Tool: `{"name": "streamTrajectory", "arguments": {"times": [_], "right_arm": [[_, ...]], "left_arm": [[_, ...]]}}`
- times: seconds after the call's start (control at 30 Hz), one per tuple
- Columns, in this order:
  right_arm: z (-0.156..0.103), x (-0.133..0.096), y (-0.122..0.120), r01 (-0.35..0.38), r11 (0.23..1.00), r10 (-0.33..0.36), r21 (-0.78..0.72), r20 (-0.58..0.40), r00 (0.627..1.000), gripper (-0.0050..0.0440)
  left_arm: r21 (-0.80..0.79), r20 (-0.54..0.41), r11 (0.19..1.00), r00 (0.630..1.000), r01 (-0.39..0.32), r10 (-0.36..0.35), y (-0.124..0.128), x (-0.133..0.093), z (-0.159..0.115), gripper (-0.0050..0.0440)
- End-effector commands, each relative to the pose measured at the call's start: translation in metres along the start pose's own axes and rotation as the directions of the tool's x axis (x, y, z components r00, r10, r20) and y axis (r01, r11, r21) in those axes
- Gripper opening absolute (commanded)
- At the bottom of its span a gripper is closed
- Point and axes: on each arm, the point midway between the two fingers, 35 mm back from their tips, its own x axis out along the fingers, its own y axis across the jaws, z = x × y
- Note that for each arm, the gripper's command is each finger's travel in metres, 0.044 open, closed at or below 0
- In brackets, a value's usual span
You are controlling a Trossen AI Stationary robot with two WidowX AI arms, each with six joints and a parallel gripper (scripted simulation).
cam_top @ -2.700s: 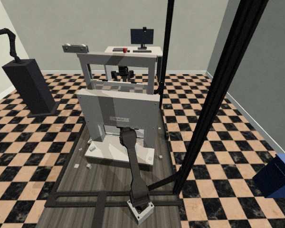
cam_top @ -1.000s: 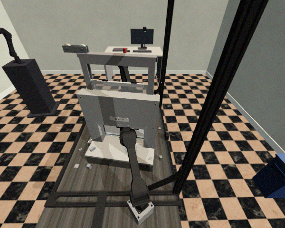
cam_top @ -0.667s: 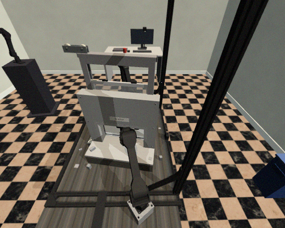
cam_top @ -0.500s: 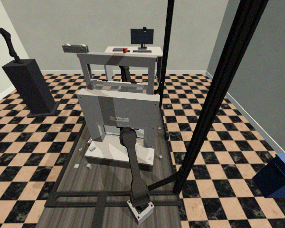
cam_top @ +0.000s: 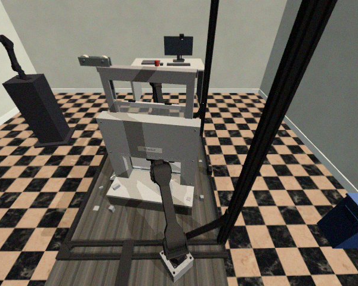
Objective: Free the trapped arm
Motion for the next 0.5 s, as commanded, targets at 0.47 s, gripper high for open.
{"name": "streamTrajectory", "arguments": {"times": [0.47], "right_arm": [[0.0359, 0.0028, -0.0002, -0.003, 1.000, 0.002, 0.020, 0.037, 0.999, 0.0400]], "left_arm": [[-0.011, 0.002, 1.000, 1.000, 0.000, 0.000, 0.0001, 0.0002, 0.0011, 0.0400]]}}
